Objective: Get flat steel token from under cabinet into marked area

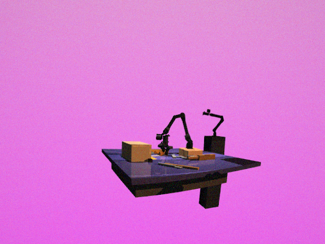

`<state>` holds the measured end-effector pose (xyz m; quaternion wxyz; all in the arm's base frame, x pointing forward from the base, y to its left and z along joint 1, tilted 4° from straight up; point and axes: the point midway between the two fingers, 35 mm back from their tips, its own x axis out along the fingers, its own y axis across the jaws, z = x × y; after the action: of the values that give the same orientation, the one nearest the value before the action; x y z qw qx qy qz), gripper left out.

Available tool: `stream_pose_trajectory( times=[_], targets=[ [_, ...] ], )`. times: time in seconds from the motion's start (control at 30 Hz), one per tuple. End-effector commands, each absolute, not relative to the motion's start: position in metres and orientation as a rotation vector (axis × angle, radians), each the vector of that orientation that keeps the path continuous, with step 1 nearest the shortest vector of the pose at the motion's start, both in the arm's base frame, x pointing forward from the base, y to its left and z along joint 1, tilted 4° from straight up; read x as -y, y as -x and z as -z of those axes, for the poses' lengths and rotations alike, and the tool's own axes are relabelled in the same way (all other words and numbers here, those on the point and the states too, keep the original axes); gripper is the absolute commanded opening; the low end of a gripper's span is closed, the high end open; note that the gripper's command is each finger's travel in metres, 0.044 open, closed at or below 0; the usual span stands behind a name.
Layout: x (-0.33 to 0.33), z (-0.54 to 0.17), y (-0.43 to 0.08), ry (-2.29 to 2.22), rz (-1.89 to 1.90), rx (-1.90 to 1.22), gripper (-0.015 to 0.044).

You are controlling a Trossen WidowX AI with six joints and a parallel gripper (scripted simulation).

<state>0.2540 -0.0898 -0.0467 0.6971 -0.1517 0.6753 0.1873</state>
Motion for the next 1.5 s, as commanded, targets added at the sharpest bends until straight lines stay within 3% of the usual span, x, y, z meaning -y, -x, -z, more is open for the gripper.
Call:
stream_pose_trajectory(
  times=[0.0, 0.2, 0.33, 1.47],
  targets=[
    [0.090, 0.047, -0.254, 0.338, -0.418, -1.506, 0.0145],
    [0.090, 0.047, -0.254, 0.338, -0.418, -1.506, 0.0105],
    [0.090, 0.047, -0.254, 0.338, -0.418, -1.506, 0.0000],
    [0.069, 0.044, -0.295, 0.338, -0.416, -1.505, 0.0000]
  ],
)
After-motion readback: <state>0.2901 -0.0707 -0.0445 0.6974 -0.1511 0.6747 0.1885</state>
